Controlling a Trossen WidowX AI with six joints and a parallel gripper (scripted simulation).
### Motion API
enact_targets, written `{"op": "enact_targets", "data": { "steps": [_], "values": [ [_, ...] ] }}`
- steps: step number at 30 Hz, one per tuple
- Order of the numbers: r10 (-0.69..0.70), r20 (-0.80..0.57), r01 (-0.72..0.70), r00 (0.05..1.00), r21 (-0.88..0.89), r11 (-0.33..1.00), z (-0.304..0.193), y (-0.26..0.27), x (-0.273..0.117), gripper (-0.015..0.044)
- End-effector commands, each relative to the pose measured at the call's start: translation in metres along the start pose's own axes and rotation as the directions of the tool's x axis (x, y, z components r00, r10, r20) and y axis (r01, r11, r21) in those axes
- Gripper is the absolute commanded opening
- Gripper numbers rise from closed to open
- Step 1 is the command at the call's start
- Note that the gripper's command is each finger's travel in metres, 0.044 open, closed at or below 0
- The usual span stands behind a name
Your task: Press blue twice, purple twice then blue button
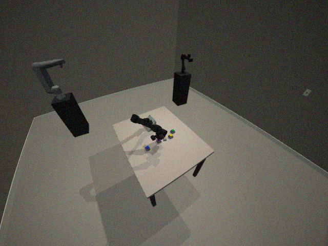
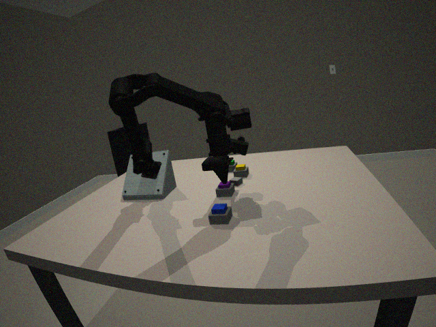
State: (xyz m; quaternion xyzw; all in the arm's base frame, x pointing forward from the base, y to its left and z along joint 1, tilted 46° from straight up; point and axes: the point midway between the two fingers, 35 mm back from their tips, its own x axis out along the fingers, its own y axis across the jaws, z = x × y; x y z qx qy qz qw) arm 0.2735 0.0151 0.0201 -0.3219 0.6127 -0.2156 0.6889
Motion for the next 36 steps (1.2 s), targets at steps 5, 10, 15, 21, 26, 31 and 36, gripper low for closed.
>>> {"op": "enact_targets", "data": {
  "steps": [5, 10, 15, 21, 26, 31, 36],
  "values": [
    [-0.006, -0.004, 0.006, 1.000, -0.009, 1.000, -0.003, 0.000, 0.006, 0.0020],
    [-0.006, -0.004, 0.006, 1.000, -0.009, 1.000, -0.003, 0.000, 0.006, 0.0020],
    [-0.006, -0.004, 0.006, 1.000, -0.009, 1.000, -0.003, 0.000, 0.006, 0.0020],
    [-0.001, -0.001, 0.001, 1.000, -0.003, 1.000, -0.001, 0.001, -0.006, 0.0020],
    [-0.005, -0.004, 0.005, 1.000, -0.009, 1.000, -0.002, 0.000, -0.028, 0.0020],
    [-0.001, -0.004, 0.001, 1.000, -0.010, 1.000, -0.001, 0.002, -0.051, 0.0020],
    [-0.002, -0.005, 0.002, 1.000, -0.010, 1.000, -0.002, 0.001, -0.090, 0.0020]
  ]
}}
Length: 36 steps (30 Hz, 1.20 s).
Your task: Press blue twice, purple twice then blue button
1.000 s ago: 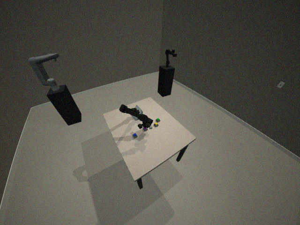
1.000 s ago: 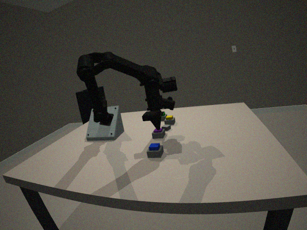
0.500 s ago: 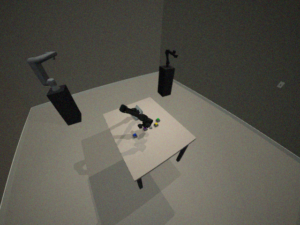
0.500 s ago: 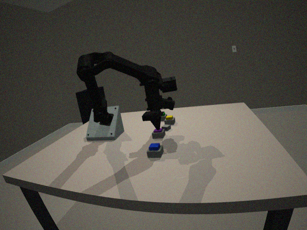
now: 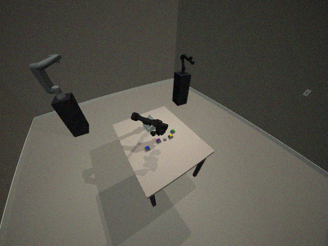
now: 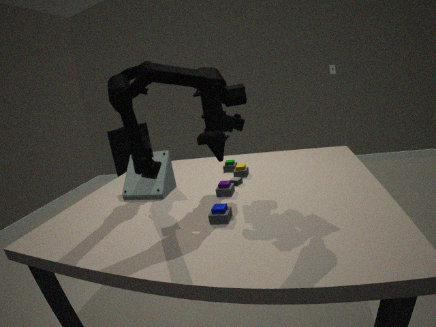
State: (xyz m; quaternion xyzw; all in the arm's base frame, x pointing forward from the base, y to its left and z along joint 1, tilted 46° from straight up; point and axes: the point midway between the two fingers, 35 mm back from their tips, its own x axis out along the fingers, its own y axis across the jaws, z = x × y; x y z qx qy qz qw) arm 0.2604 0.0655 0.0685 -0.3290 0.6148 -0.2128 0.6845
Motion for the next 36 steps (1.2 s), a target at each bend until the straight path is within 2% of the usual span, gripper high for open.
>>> {"op": "enact_targets", "data": {
  "steps": [1, 5, 10, 15, 22, 28, 36],
  "values": [
    [0.003, -0.002, -0.003, 1.000, 0.007, 1.000, 0.000, -0.001, -0.019, 0.0020],
    [0.008, -0.001, -0.008, 1.000, 0.006, 1.000, 0.005, -0.011, -0.019, 0.0020],
    [0.019, 0.003, -0.019, 1.000, 0.005, 1.000, 0.028, -0.097, -0.020, 0.0020],
    [-0.003, 0.001, 0.003, 1.000, 0.009, 1.000, 0.026, -0.169, -0.019, 0.0020],
    [-0.004, 0.001, 0.004, 1.000, 0.010, 1.000, 0.026, -0.172, -0.017, 0.0020],
    [-0.007, 0.002, 0.007, 1.000, 0.011, 1.000, 0.026, -0.173, 0.040, 0.0020],
    [-0.008, 0.002, 0.008, 1.000, 0.010, 1.000, 0.026, -0.173, 0.045, 0.0020]
  ]
}}
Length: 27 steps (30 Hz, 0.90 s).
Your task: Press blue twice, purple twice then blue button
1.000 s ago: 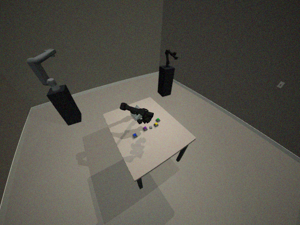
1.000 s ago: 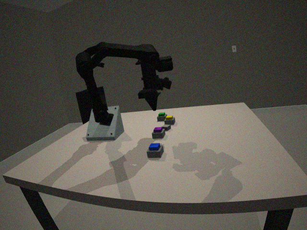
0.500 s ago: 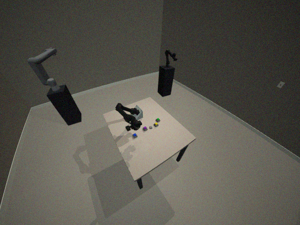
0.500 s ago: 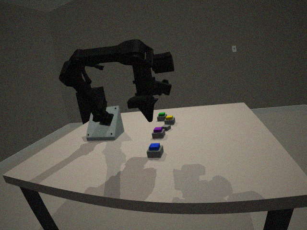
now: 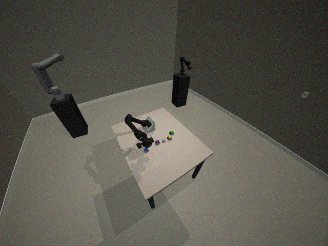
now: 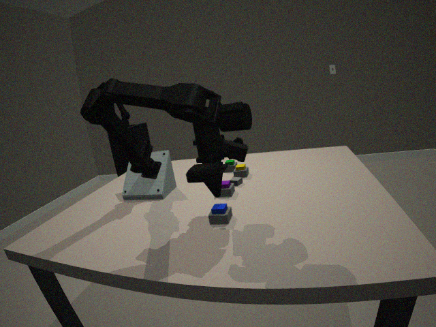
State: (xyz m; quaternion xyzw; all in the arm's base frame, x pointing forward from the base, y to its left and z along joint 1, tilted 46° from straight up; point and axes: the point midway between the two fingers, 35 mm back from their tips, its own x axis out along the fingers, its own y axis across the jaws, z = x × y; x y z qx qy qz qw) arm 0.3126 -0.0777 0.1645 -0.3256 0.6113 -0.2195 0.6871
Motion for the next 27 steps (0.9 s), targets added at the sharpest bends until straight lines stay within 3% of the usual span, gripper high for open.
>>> {"op": "enact_targets", "data": {
  "steps": [1, 27],
  "values": [
    [-0.002, 0.000, 0.002, 1.000, -0.006, 1.000, -0.001, 0.001, 0.007, 0.0020],
    [-0.004, 0.000, 0.004, 1.000, -0.006, 1.000, -0.002, 0.000, 0.036, 0.0020]
  ]
}}
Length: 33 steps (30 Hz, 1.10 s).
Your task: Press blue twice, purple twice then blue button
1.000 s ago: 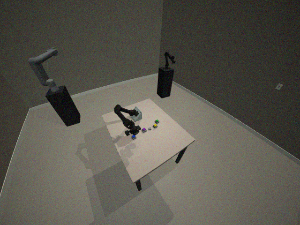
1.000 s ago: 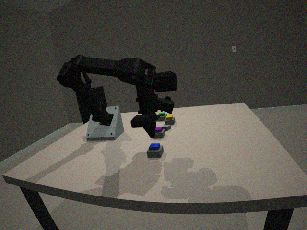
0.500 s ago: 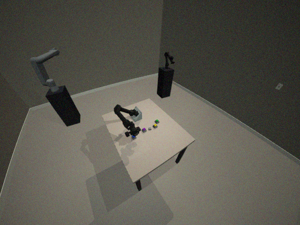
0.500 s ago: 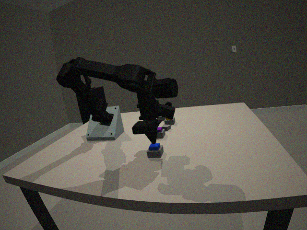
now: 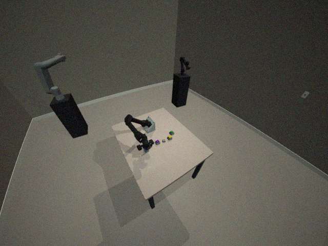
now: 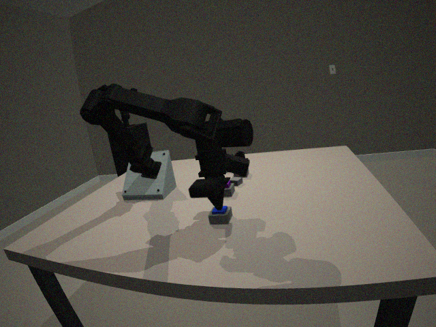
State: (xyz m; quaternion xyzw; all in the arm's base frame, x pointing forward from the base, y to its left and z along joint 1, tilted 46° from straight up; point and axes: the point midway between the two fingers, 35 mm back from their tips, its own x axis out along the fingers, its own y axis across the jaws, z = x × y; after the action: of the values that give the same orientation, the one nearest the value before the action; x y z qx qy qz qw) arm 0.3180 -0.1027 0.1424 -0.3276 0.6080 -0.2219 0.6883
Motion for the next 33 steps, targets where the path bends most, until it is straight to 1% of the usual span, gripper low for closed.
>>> {"op": "enact_targets", "data": {
  "steps": [1, 11, 13, 15, 20, 22, 26, 30, 33],
  "values": [
    [0.004, -0.005, -0.004, 1.000, -0.008, 1.000, -0.002, 0.002, 0.002, 0.0020],
    [0.004, -0.005, -0.004, 1.000, -0.008, 1.000, -0.002, 0.002, 0.002, 0.0020],
    [0.003, -0.002, -0.003, 1.000, -0.002, 1.000, 0.000, 0.001, -0.010, 0.0020],
    [0.006, -0.005, -0.006, 1.000, -0.007, 1.000, -0.001, 0.002, -0.030, 0.0020],
    [0.006, -0.005, -0.006, 1.000, -0.008, 1.000, -0.001, 0.002, -0.032, 0.0020],
    [0.019, 0.002, -0.019, 1.000, -0.011, 1.000, 0.006, 0.015, -0.035, 0.0072],
    [0.084, 0.027, -0.083, 0.996, -0.028, 0.996, 0.036, 0.089, -0.051, 0.0178],
    [0.121, 0.032, -0.119, 0.992, -0.043, 0.992, 0.046, 0.153, -0.067, 0.0283],
    [0.138, 0.029, -0.136, 0.990, -0.053, 0.989, 0.044, 0.203, -0.078, 0.0361]
  ]
}}
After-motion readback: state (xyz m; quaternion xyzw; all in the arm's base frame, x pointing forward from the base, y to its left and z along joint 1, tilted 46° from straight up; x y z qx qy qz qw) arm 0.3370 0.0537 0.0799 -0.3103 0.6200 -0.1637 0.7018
